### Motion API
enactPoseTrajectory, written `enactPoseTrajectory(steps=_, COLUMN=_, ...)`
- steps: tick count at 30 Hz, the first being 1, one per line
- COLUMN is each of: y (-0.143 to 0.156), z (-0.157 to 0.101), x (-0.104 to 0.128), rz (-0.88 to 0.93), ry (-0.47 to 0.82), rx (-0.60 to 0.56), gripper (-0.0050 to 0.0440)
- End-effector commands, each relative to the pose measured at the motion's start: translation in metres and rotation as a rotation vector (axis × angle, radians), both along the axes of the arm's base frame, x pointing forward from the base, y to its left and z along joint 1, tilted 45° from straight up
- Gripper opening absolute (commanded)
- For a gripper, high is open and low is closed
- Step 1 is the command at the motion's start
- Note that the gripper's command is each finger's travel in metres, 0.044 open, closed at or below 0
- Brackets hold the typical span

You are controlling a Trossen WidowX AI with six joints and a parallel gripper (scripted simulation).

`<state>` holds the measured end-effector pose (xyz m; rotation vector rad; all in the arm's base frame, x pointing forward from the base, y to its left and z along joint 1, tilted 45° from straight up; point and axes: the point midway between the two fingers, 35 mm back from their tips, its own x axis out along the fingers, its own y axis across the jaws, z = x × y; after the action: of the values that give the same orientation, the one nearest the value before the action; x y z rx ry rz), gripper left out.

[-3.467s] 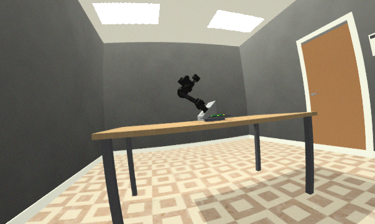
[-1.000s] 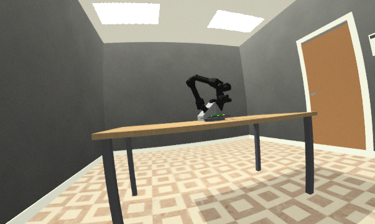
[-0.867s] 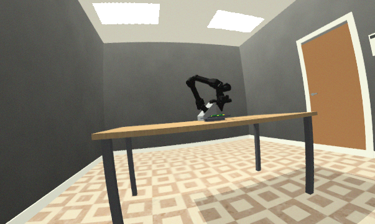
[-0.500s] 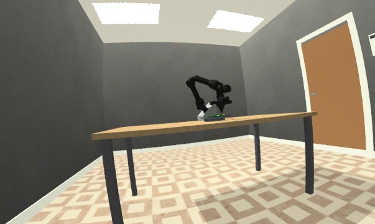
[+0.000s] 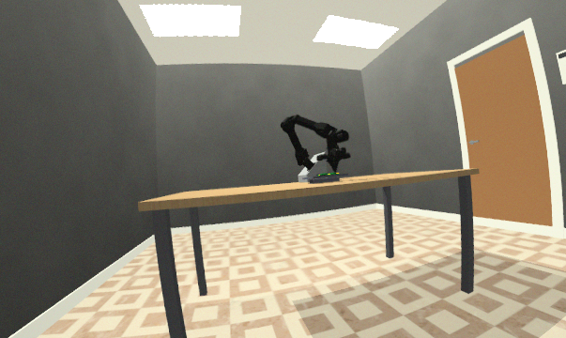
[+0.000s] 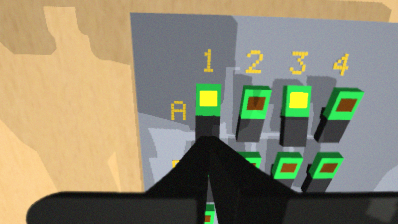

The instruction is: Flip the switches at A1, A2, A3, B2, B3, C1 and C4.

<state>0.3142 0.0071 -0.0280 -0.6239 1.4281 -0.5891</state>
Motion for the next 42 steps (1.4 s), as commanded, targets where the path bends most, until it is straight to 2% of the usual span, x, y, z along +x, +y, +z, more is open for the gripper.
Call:
enactPoseTrajectory(steps=1, y=0.0012, z=0.0036, x=0.0036, rz=0.002, ry=-0.016, rx=0.005, gripper=-0.005)
enactPoseTrajectory(steps=42, y=-0.0039, z=-0.0028, x=0.0006, rz=0.002, ry=0.001, rx=-0.002, gripper=-0.005)
